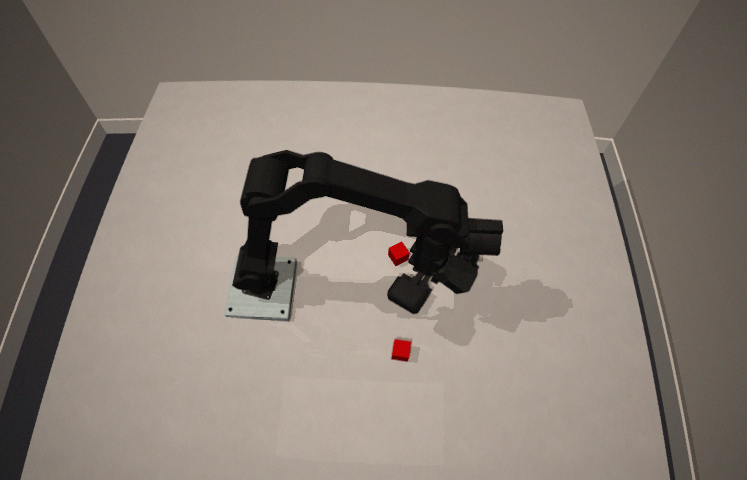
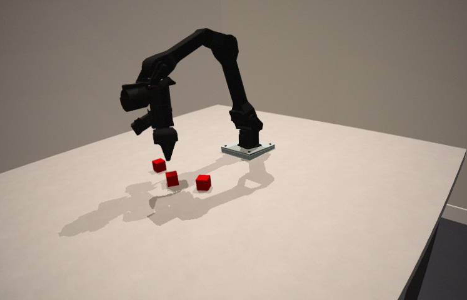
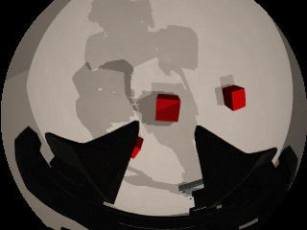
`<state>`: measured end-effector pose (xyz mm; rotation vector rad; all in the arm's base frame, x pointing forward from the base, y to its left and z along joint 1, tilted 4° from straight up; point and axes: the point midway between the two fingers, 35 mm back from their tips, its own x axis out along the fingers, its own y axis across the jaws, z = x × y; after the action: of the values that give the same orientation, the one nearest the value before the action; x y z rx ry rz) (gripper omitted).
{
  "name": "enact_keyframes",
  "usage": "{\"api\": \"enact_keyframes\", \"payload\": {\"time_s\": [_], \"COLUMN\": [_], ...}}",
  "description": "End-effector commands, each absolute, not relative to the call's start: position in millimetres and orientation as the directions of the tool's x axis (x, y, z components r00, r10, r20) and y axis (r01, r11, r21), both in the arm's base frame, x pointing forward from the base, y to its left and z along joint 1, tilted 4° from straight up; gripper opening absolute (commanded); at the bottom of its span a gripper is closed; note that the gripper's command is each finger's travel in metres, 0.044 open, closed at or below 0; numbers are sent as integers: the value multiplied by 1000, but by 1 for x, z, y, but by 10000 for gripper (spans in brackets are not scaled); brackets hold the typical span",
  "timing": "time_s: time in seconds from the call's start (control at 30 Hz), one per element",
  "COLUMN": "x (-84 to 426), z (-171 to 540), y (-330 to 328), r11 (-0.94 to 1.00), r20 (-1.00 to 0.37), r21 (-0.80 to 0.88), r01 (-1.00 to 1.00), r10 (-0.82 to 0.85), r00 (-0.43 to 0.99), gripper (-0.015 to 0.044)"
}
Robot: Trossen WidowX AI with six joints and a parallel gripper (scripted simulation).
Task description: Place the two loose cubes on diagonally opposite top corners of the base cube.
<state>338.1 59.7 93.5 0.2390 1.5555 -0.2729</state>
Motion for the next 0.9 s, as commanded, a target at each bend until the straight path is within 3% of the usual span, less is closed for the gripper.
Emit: {"api": "enact_keyframes", "payload": {"time_s": [0.0,0.87], "x": [334,334], "z": [71,32], "y": [59,58], "r11": [949,949], "r20": [-1000,-1000], "r21": [-25,-25], "r01": [314,314], "r10": [-20,-20], "r00": [-18,-18], "gripper": [265,265]}}
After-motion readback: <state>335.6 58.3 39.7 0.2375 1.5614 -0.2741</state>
